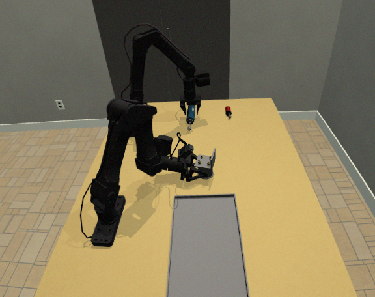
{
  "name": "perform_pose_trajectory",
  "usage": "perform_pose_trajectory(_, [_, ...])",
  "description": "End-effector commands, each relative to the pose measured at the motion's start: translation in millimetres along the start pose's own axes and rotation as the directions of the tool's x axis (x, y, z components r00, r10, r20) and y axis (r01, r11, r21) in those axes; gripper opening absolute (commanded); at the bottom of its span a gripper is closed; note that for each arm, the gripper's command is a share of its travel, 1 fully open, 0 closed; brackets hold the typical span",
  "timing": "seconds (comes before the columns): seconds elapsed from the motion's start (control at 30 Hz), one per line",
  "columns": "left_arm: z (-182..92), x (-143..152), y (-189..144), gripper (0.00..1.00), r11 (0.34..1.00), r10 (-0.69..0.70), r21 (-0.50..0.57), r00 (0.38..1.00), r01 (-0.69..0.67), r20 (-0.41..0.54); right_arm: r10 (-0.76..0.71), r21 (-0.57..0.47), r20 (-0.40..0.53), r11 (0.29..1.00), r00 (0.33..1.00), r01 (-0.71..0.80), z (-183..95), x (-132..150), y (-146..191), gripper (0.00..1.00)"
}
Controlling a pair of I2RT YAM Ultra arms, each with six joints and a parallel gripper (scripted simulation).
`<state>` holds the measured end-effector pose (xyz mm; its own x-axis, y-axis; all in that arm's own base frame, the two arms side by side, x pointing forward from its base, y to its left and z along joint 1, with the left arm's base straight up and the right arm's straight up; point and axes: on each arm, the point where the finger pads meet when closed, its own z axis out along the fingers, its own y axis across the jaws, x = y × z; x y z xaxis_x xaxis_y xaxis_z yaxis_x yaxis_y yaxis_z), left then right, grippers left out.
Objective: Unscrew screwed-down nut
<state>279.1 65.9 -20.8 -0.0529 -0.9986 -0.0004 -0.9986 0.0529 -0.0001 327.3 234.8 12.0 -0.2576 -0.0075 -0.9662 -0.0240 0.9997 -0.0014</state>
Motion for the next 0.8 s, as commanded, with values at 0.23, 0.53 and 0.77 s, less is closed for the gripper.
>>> perform_pose_trajectory(0.23, [-9.9, -7.2, -11.1, 0.65, 1.0, 0.003, 0.029, 1.0, -0.003, 0.023, -0.002, -0.003, -0.011, 1.0, 1.0, 0.002, 3.0, 2.2, 2.3, 0.59])
perform_pose_trajectory(0.53, [-4.2, -2.4, -4.7, 0.65, 1.0, 0.001, 0.015, 1.0, -0.002, 0.009, -0.002, -0.003, -0.011, 1.0, 1.0, 0.002, 3.0, 2.2, 2.3, 0.59])
perform_pose_trajectory(0.77, [-4.2, -2.4, -4.7, 0.65, 1.0, 0.001, 0.015, 1.0, -0.002, 0.009, -0.002, -0.003, -0.011, 1.0, 1.0, 0.002, 3.0, 2.2, 2.3, 0.59])
